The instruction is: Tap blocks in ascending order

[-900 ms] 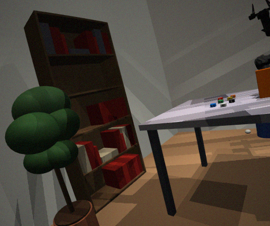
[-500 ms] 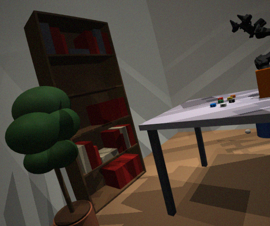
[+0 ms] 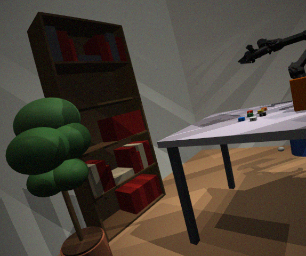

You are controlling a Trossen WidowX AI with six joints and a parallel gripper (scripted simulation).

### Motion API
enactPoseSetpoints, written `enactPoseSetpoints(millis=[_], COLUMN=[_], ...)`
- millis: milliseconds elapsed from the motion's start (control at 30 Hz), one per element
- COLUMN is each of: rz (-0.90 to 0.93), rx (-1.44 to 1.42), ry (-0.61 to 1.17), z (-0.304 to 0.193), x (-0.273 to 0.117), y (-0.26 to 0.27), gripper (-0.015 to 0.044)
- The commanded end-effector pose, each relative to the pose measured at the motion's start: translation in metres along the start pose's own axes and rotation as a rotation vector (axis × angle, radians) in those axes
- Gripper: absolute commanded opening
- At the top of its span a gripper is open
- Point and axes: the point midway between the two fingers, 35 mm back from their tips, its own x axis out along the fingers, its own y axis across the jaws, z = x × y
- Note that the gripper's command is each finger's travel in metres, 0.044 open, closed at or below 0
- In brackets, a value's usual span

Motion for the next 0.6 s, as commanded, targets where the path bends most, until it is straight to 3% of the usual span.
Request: enactPoseSetpoints(millis=[0, 167, 333, 567], rz=[0.05, 0.027, -0.098, -0.121], rx=[0.126, 0.185, 0.059, 0.024], ry=[0.353, 0.851, 1.332, 1.388], z=[-0.071, -0.164, -0.231, -0.237], x=[0.022, 0.012, -0.032, -0.039], y=[0.03, 0.065, 0.077, 0.076], gripper=[0.04, 0.04, 0.04, 0.04])
